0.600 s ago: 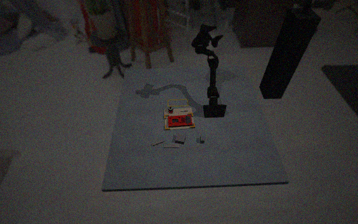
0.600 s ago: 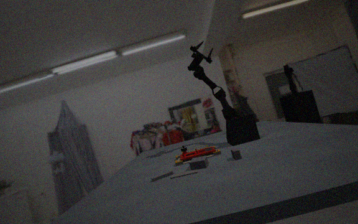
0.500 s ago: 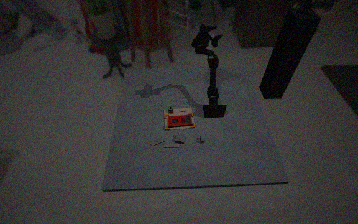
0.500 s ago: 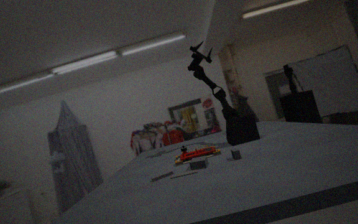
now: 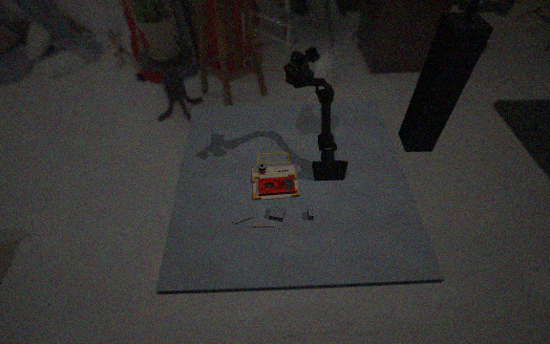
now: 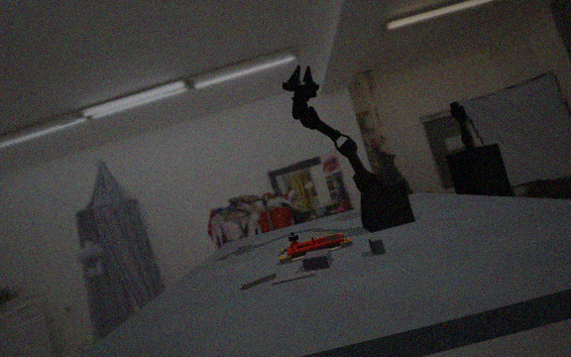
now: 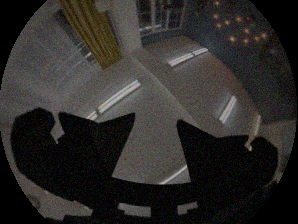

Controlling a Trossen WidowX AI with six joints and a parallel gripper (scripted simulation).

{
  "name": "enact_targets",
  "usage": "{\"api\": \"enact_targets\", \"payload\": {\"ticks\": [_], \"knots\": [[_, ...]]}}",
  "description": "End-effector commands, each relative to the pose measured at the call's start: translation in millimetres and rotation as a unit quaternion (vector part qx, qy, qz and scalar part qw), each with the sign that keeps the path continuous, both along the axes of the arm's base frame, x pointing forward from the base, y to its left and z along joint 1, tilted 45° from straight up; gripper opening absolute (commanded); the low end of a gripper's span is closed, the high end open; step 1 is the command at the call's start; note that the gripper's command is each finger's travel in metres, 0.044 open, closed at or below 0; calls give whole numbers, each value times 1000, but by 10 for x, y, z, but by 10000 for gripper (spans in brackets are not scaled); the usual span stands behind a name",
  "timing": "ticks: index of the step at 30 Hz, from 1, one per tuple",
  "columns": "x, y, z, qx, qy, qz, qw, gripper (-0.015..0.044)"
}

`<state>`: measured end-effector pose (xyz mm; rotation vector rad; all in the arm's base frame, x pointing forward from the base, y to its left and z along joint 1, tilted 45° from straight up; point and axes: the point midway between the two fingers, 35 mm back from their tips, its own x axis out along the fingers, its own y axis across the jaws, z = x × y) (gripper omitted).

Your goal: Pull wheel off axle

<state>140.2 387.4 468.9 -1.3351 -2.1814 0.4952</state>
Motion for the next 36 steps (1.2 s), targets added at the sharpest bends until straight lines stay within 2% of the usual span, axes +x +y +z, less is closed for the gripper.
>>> {"api": "enact_targets", "payload": {"ticks": [1, 5, 10, 20, 28, 36], "knots": [[645, 200, -407, -113, 267, -61, 955, 300], [952, 233, -630, -149, 396, -93, 901, 300], [1333, 220, -950, -175, 549, -137, 806, 300], [2002, 12, -1687, -150, 797, -221, 542, 300], [2405, -340, -2317, -64, 908, -281, 304, 300], [2671, -870, -2960, 78, 939, -330, 57, 300]]}}
